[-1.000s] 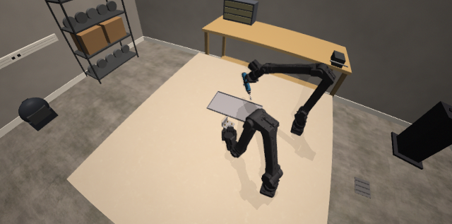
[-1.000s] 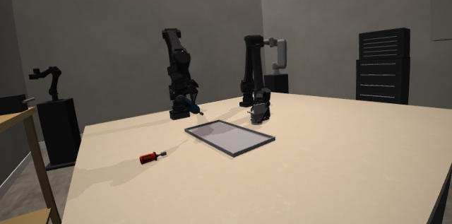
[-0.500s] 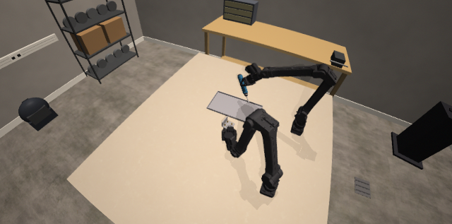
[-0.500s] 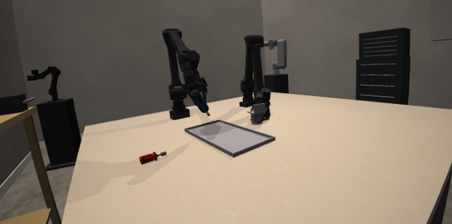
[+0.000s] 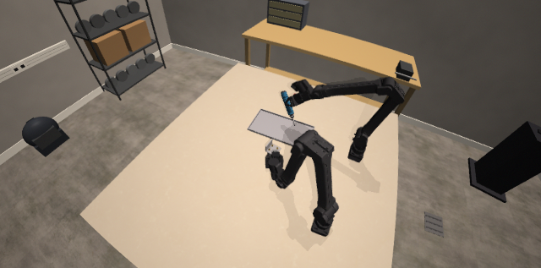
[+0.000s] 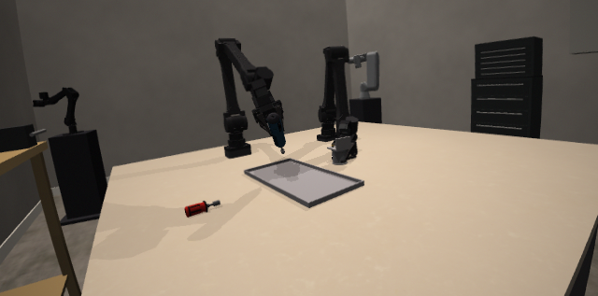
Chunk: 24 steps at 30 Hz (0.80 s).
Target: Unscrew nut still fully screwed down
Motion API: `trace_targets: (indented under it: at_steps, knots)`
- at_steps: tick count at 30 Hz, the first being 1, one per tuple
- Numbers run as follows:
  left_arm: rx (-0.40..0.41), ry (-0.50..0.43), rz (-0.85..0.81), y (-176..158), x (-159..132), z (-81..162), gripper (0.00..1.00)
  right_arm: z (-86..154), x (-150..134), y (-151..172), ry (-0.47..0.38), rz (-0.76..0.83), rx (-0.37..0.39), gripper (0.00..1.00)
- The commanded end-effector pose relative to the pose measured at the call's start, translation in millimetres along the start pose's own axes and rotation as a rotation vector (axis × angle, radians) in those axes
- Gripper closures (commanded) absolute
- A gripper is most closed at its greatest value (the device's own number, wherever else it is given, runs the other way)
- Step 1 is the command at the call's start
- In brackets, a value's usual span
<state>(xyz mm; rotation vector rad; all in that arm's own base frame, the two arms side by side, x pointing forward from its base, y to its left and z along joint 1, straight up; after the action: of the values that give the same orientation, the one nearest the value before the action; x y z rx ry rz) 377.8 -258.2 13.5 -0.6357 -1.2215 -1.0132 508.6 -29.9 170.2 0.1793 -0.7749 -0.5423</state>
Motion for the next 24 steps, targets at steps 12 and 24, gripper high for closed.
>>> trace_targets:
  at_steps: [12,24]
  knots:
    - [-0.001,-0.037,-0.026,-1.7,14.3,-2.5,0.41,31.2,28.8,64.5,-0.174,0.119,0.160,0.58]
    - [-0.001,-0.037,-0.026,-1.7,14.3,-2.5,0.41,33.0,-3.8,76.7,-0.182,0.187,0.209,0.58]
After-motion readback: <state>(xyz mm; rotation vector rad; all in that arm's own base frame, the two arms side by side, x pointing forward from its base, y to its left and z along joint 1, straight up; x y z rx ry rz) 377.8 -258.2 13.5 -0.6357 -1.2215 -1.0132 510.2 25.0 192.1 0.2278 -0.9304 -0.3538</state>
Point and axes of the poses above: on each arm, the point where the finger pads meet when closed, its own z axis back along the fingers, its own y axis across the jaws, x = y × z, the point moved 3 cm from there along z, back along the fingers, and after that the axes turned 7 degrees about -z, right-handed, at the moved point
